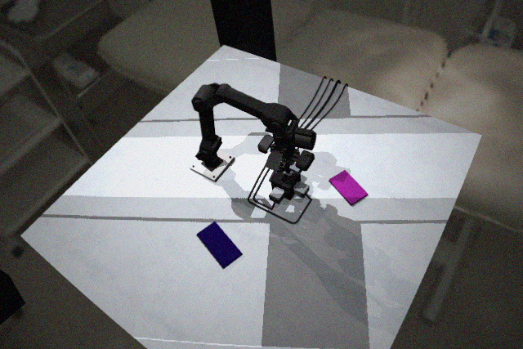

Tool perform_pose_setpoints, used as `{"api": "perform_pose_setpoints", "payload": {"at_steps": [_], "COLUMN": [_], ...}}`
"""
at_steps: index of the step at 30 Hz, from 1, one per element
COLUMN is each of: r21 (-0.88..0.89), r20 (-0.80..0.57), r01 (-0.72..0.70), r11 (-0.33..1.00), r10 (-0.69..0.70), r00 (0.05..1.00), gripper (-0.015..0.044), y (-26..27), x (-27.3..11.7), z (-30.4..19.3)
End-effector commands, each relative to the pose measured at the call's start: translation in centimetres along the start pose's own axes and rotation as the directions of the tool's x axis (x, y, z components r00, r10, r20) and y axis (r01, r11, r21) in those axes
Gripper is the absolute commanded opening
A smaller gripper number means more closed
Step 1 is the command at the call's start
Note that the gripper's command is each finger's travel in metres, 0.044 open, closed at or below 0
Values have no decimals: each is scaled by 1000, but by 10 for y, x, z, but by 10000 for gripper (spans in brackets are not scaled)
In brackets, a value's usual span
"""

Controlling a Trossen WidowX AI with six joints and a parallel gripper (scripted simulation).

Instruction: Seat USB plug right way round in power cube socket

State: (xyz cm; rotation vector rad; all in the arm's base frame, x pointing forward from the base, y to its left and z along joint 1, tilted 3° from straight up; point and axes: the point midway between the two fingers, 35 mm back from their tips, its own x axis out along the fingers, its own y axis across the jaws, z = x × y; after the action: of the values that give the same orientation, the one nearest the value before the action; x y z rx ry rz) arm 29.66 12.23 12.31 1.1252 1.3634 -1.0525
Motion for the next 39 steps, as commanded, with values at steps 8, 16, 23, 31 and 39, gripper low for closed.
{"api": "perform_pose_setpoints", "payload": {"at_steps": [8, 16, 23, 31, 39], "r21": [-6, -6, -6, -6, -6], "r20": [-4, -4, -4, -4, -4], "r01": [-1, -1, -1, -1, -1], "r11": [1000, 1000, 1000, 1000, 1000], "r10": [1, 1, 1, 1, 1], "r00": [1000, 1000, 1000, 1000, 1000], "gripper": [0, 0, 0, 0, 0], "y": [0, 0, 0, 0, 0], "x": [1, 2, 3, 4, 5], "z": [0, 0, 0, 0, 0]}}
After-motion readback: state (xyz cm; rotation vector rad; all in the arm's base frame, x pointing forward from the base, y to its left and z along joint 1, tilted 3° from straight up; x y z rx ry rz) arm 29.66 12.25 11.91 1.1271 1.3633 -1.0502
